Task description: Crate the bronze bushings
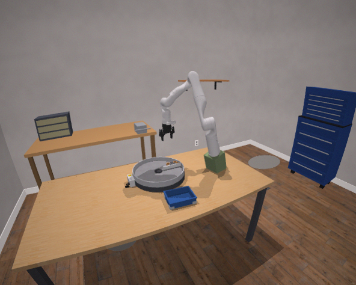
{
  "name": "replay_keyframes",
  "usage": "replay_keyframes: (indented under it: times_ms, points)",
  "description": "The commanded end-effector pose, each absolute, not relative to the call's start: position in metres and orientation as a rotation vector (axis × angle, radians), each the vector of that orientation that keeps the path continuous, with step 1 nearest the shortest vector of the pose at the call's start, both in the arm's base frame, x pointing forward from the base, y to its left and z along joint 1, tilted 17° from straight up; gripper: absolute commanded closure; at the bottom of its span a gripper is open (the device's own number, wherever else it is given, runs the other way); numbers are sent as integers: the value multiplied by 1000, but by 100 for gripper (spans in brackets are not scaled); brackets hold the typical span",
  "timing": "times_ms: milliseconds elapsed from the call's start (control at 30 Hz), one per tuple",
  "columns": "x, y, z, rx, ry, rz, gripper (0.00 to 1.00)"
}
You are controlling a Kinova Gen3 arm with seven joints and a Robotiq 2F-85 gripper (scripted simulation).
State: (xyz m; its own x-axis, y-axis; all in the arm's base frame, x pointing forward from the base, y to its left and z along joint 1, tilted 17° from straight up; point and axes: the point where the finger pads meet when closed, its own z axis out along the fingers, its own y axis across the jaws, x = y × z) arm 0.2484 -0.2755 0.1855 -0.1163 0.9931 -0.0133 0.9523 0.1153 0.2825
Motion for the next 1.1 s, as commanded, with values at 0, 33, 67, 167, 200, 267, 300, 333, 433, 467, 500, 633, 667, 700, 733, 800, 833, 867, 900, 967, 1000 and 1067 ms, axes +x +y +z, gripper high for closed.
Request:
replay_keyframes:
  times_ms: [0,33,67,167,200,267,300,333,433,467,500,633,667,700,733,800,833,867,900,967,1000,1067]
  points:
    - [248,-276,186,1943,2187,302,0]
    - [248,-276,186,1943,2187,302,0]
    - [248,-276,186,1943,2187,302,0]
    - [248,-276,186,1943,2187,302,0]
    - [248,-276,186,1943,2187,302,0]
    - [248,-276,186,1943,2187,302,0]
    - [248,-276,186,1943,2187,302,0]
    - [251,-274,179,1943,2187,302,0]
    - [258,-267,159,1944,2186,304,0]
    - [260,-265,152,1945,2186,304,0]
    - [260,-265,152,1945,2186,304,0]
    - [260,-265,152,1945,2186,304,0]
    - [260,-265,152,1945,2186,304,0]
    - [260,-265,152,1945,2186,304,0]
    - [260,-265,152,1945,2186,304,0]
    - [260,-265,152,1945,2186,304,0]
    - [260,-265,152,1945,2186,304,0]
    - [260,-265,152,1945,2186,304,0]
    - [262,-263,146,1947,2183,304,0]
    - [267,-259,132,1948,2182,306,0]
    - [269,-257,125,1949,2182,306,0]
    - [272,-255,119,1949,2182,307,0]
